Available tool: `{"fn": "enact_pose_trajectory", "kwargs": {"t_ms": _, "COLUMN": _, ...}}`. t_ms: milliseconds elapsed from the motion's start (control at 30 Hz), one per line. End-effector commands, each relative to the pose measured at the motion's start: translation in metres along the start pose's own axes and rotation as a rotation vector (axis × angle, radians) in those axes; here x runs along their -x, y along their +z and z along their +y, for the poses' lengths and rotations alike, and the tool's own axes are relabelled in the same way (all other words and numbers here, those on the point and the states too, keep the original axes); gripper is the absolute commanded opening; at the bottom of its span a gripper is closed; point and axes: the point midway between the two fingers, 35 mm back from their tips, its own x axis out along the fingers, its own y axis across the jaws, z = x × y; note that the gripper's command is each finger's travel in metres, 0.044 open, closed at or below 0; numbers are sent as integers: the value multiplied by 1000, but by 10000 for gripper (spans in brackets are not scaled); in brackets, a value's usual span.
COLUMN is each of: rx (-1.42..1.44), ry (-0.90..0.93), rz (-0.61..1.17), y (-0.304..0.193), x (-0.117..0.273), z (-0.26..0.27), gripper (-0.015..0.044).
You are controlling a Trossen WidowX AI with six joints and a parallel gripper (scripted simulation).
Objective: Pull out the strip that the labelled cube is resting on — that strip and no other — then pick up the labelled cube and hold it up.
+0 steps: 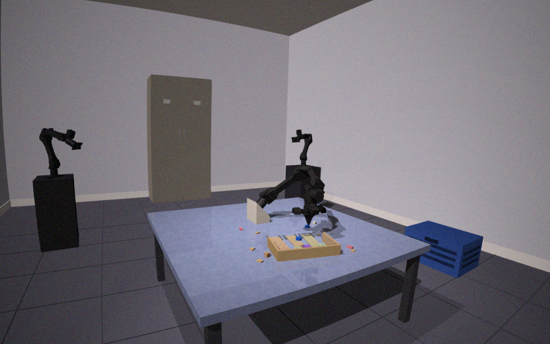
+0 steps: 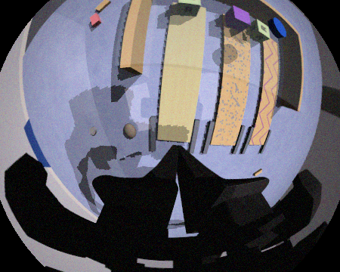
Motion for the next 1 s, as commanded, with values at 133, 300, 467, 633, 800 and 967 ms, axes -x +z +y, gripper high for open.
{"fn": "enact_pose_trajectory", "kwargs": {"t_ms": 133, "rx": -8, "ry": -7, "rz": 7, "y": 1, "x": -15, "z": -2, "gripper": 0}}
{"fn": "enact_pose_trajectory", "kwargs": {"t_ms": 300, "rx": -8, "ry": -6, "rz": 7, "y": 1, "x": -24, "z": -2, "gripper": 0}}
{"fn": "enact_pose_trajectory", "kwargs": {"t_ms": 467, "rx": -8, "ry": -6, "rz": 7, "y": 2, "x": -32, "z": -2, "gripper": 0}}
{"fn": "enact_pose_trajectory", "kwargs": {"t_ms": 633, "rx": -8, "ry": -6, "rz": 7, "y": 2, "x": -40, "z": -3, "gripper": 0}}
{"fn": "enact_pose_trajectory", "kwargs": {"t_ms": 800, "rx": -8, "ry": -5, "rz": 7, "y": 2, "x": -48, "z": -3, "gripper": 0}}
{"fn": "enact_pose_trajectory", "kwargs": {"t_ms": 967, "rx": -8, "ry": -4, "rz": 8, "y": 2, "x": -56, "z": -3, "gripper": 0}}
